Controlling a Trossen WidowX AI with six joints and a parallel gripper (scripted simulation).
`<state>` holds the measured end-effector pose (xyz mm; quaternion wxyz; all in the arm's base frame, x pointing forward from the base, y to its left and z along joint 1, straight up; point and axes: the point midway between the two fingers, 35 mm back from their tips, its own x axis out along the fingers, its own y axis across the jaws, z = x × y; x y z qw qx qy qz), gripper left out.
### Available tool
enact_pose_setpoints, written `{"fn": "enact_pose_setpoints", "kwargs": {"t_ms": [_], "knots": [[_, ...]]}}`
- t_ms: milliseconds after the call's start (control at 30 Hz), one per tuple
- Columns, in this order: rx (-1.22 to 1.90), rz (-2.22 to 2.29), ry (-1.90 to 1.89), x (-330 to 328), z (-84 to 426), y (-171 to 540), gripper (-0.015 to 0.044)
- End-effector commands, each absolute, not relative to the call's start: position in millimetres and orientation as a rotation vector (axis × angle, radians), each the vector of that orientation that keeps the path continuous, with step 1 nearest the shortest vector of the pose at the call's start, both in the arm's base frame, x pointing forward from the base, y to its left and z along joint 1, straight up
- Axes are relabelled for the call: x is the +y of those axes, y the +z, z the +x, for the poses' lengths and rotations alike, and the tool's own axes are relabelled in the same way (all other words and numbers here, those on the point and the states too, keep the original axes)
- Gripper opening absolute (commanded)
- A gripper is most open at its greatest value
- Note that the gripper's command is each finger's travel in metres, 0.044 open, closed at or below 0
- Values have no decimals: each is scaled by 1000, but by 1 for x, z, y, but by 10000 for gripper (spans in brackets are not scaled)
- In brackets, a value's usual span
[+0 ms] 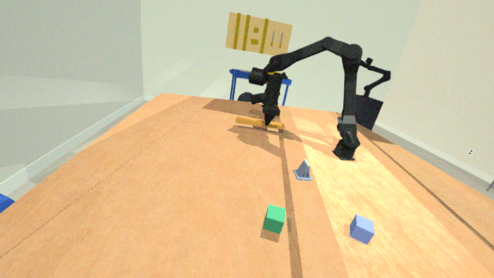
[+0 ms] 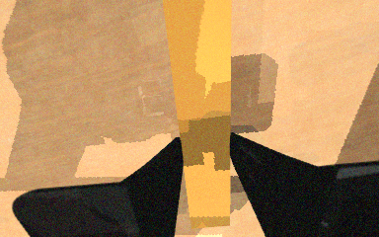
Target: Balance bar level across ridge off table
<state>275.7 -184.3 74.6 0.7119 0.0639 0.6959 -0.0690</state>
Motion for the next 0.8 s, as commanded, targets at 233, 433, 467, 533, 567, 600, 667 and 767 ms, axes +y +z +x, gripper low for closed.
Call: {"fn": "enact_pose_setpoints", "kwargs": {"t_ms": [233,433,467,533,567,600,667,767], "knots": [[1537,135,-155,-186,277,106,0],[1539,134,-155,-185,276,122,0],[1539,134,-155,-185,275,124,0],[1539,133,-155,-184,275,129,0],[1539,133,-155,-184,274,131,0],[1539,133,-155,-184,274,134,0],[1540,133,-155,-183,273,138,0],[1540,133,-154,-183,272,145,0]]}}
